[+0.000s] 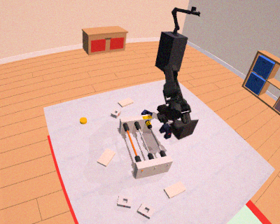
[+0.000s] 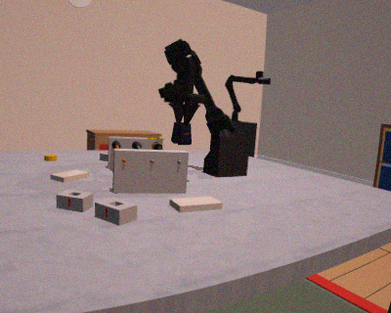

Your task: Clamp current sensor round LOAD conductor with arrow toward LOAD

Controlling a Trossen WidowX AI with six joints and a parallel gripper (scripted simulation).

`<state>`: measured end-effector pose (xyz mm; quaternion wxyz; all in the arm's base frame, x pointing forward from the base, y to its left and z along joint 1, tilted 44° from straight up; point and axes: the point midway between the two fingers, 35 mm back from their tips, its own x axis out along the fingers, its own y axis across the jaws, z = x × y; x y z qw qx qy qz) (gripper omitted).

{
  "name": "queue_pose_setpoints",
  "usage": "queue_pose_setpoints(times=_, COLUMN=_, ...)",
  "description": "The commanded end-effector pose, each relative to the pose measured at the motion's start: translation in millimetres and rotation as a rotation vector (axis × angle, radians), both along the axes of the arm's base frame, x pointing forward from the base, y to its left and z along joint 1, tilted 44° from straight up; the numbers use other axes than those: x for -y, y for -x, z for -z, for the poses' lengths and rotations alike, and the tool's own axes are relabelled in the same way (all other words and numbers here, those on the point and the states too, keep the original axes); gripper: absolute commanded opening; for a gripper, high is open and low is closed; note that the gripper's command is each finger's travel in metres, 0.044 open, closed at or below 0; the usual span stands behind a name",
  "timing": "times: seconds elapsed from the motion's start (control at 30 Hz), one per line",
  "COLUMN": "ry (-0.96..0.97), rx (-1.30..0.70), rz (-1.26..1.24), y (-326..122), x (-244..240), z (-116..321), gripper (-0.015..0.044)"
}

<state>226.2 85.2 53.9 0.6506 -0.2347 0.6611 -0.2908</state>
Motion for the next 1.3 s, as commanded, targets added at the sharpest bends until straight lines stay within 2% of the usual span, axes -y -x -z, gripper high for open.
queue_pose_setpoints(times=0.0, ry=-0.007, rx=-0.083, rz=-0.090, y=-6, x=0, z=-1, gripper=0.0000)
queue_pose_setpoints(times=1.27, ry=-0.055, rx=-0.907, rz=-0.958, y=-49, x=17, z=-3, gripper=0.0000)
